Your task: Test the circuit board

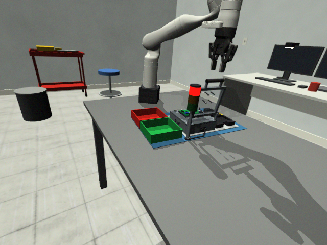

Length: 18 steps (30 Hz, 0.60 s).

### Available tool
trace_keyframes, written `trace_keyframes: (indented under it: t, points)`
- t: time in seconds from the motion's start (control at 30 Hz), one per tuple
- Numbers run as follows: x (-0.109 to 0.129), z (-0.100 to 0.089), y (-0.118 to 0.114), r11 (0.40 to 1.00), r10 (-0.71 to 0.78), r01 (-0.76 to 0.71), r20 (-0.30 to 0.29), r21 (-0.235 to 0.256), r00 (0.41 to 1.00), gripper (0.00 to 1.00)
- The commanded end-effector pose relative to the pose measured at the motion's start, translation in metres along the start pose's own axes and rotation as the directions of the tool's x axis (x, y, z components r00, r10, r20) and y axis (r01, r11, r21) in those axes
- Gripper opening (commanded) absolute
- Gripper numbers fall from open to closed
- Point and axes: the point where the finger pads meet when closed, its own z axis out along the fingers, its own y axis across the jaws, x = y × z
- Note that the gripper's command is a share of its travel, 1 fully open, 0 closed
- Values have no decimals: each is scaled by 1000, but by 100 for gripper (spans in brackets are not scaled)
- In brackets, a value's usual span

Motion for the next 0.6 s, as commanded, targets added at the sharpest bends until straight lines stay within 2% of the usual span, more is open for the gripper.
trace_keyframes:
  t: [0.0, 0.13, 0.17, 0.57]
  points:
    - [1, -7, -1, 1000, -1, 1, 2, 7, 1000, 50]
    - [1, -8, -1, 1000, -1, 1, 2, 7, 1000, 50]
    - [1, -8, -1, 1000, -1, 1, 2, 7, 1000, 100]
    - [1, -8, -1, 1000, -1, 1, 2, 7, 1000, 100]
